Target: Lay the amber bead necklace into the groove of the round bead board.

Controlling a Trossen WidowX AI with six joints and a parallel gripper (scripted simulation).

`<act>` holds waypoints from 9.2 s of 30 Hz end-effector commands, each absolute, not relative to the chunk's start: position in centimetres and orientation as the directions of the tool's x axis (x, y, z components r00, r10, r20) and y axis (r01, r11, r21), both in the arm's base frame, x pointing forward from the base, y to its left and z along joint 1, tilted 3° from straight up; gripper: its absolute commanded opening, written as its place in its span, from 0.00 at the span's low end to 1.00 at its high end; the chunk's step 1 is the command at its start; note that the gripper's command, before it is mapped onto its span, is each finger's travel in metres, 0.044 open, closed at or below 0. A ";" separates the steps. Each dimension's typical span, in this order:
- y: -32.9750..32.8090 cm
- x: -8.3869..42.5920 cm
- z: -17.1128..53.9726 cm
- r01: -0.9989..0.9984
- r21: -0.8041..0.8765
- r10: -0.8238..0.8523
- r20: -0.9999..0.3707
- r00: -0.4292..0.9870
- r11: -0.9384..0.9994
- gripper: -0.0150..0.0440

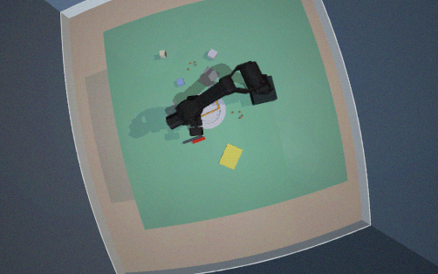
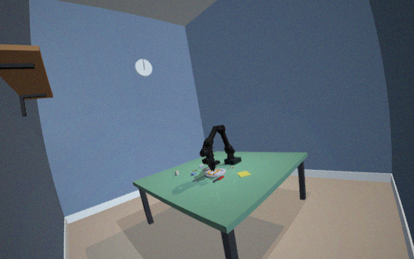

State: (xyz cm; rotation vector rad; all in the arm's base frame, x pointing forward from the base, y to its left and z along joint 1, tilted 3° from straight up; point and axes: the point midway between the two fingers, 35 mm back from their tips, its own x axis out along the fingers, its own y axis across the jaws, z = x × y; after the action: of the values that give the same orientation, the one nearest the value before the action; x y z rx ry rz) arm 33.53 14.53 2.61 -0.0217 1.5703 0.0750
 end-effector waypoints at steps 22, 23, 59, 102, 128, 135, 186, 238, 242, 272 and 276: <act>14.5 33.2 -0.3 -0.055 0.032 0.031 -0.999 -0.016 0.998 0.46; 14.5 33.2 -0.4 -0.054 0.032 0.031 -0.999 -0.016 0.998 0.46; 14.6 33.3 -0.3 -0.060 0.031 0.030 -0.999 -0.011 0.998 0.25; 15.0 33.5 -0.2 -0.060 0.032 0.031 -0.999 -0.008 0.998 0.74; 14.9 33.3 0.4 -0.064 0.032 0.031 -0.999 -0.017 0.997 0.96; 12.8 29.3 2.2 -0.420 0.035 0.029 -0.999 -0.020 0.907 0.64; 9.8 22.7 -0.4 -0.835 0.030 0.027 -0.999 -0.018 0.550 0.41; 9.8 22.1 0.0 -0.836 0.036 0.027 -0.999 -0.025 0.547 0.25; 9.8 22.1 -0.5 -0.836 0.036 0.027 -0.999 -0.025 0.547 0.25; 9.8 22.3 0.2 -0.836 0.035 0.027 -0.999 -0.025 0.547 1.00; 9.8 22.3 0.2 -0.836 0.035 0.027 -0.999 -0.025 0.547 1.00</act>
State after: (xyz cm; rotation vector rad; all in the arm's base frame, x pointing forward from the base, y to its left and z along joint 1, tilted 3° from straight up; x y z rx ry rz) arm 22.30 9.74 0.22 -0.7473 1.4362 0.8012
